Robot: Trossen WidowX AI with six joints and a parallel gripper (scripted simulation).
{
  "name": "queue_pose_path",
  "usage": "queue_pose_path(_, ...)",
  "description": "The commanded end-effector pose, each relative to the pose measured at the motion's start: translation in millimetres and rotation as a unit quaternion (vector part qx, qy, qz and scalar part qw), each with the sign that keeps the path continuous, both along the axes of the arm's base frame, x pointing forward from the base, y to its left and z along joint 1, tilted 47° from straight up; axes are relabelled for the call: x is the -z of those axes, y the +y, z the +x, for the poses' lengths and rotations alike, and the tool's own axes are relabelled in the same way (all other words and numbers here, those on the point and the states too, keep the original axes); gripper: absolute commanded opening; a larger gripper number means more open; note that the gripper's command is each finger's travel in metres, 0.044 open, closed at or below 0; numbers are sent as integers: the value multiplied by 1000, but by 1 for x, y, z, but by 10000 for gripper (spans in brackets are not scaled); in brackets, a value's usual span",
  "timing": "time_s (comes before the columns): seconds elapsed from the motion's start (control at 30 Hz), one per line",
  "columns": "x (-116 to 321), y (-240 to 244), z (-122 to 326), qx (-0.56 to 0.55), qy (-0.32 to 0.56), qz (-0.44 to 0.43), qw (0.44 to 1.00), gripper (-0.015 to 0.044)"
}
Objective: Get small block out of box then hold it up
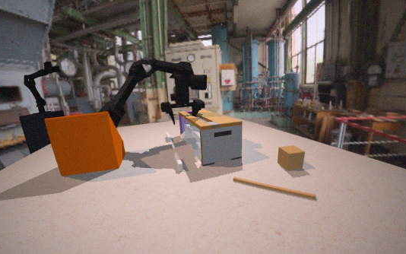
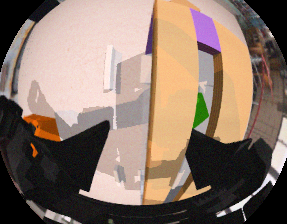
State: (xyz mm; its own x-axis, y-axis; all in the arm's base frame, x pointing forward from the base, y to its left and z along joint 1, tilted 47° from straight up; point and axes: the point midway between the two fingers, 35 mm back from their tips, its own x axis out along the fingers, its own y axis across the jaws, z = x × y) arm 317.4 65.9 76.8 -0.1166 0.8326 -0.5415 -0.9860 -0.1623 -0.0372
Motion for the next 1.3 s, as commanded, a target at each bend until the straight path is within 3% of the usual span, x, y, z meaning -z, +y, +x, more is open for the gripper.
queue_pose_path(0.0, -6, 10, -1, -6, -2, 6, 1000, 400)
queue_pose_path(0.8, 4, 2, 1, -6, -2, 6, 1000, 400)
queue_pose_path(1.27, -13, 17, -2, -6, -2, 7, 1000, 400)
